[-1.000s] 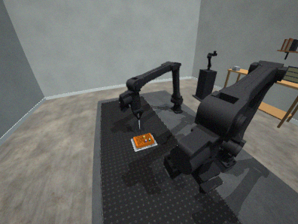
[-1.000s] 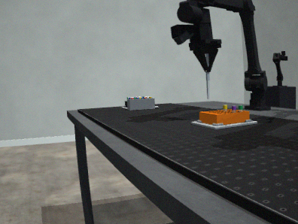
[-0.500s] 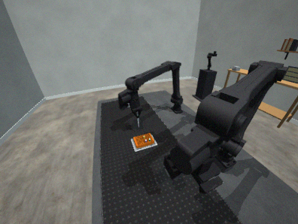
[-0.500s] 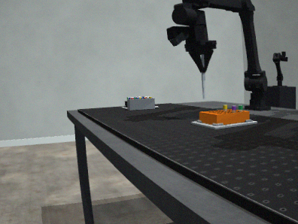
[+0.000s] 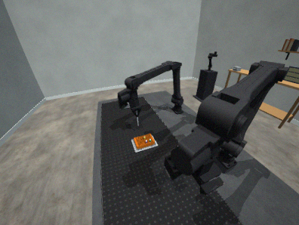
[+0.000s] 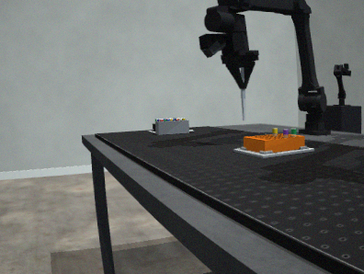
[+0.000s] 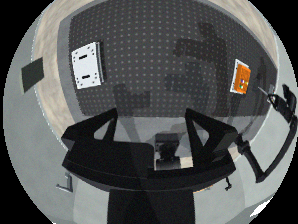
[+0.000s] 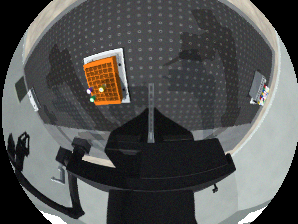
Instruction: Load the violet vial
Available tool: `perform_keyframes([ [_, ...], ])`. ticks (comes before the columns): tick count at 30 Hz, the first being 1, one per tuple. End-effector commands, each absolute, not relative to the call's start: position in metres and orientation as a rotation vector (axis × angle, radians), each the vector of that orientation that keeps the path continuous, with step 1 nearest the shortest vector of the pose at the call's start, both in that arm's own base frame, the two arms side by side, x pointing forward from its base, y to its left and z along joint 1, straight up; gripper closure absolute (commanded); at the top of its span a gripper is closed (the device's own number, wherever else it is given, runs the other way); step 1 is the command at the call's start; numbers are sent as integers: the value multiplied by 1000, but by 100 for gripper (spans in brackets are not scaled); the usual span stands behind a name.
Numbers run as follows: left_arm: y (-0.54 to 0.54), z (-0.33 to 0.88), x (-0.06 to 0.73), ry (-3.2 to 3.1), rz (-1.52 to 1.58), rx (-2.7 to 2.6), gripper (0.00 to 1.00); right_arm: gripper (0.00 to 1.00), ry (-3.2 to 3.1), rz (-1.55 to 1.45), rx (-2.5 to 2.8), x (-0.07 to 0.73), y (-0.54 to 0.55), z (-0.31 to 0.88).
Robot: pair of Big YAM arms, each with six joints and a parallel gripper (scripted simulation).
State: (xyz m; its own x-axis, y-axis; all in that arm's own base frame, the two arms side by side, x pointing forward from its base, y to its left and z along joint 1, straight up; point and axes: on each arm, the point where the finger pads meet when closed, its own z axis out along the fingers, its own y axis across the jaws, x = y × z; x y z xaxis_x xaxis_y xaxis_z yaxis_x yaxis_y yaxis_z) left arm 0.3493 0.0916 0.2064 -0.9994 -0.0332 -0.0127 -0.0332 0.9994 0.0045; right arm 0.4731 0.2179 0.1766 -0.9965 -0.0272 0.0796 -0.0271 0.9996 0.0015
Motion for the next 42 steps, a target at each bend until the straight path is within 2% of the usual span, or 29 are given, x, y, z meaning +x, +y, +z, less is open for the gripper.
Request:
perform_keyframes([
  [1, 87, 198, 349, 3155, -8, -22, 0, 93, -3150, -58, 68, 487, 219, 214],
  [42, 87, 198, 349, 3155, -8, -22, 0, 93, -3122, -26, 59, 488, 152, 201],
])
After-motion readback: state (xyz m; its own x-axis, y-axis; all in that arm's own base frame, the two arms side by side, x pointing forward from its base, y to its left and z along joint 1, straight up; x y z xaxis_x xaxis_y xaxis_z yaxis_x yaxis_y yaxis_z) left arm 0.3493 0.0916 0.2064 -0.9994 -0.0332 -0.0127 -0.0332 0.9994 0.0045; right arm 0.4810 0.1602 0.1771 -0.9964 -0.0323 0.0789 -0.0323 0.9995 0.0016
